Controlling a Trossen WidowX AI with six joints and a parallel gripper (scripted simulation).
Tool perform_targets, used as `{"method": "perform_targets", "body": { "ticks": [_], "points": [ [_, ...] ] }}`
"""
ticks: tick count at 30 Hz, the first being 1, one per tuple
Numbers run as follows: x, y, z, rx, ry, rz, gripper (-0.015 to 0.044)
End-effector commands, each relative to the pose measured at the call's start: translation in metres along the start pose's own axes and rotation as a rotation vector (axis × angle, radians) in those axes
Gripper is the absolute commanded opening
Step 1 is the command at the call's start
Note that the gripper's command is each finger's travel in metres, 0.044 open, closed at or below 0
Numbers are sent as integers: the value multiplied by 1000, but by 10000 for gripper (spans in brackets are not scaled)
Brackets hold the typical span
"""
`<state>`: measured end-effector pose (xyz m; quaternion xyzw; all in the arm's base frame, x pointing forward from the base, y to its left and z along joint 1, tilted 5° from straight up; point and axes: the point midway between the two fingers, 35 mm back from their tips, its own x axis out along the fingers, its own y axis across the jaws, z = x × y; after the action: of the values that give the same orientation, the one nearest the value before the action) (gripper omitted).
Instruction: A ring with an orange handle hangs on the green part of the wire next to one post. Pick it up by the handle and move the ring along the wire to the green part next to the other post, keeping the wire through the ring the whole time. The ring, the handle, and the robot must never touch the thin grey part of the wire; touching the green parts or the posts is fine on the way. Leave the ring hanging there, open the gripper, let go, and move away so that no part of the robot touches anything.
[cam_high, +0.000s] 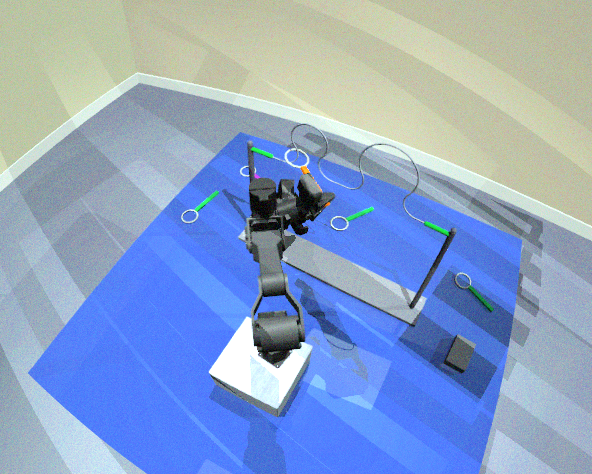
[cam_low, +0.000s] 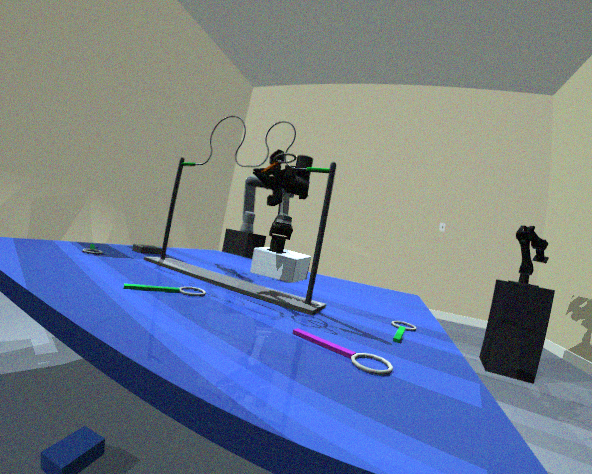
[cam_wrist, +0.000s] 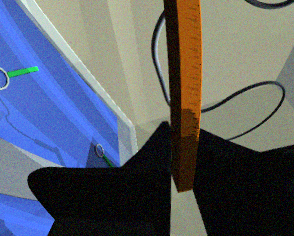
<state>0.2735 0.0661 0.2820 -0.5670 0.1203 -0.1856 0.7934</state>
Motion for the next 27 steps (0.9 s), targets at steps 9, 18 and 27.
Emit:
{"method": "perform_targets", "body": {
  "ticks": [9,18,27],
  "points": [
    [2,37,5,216,-32,108,-150],
    [-3,62,12,364,-29,187,-150],
    [-16,92,27,561,-4,294,-150]
  ]
}}
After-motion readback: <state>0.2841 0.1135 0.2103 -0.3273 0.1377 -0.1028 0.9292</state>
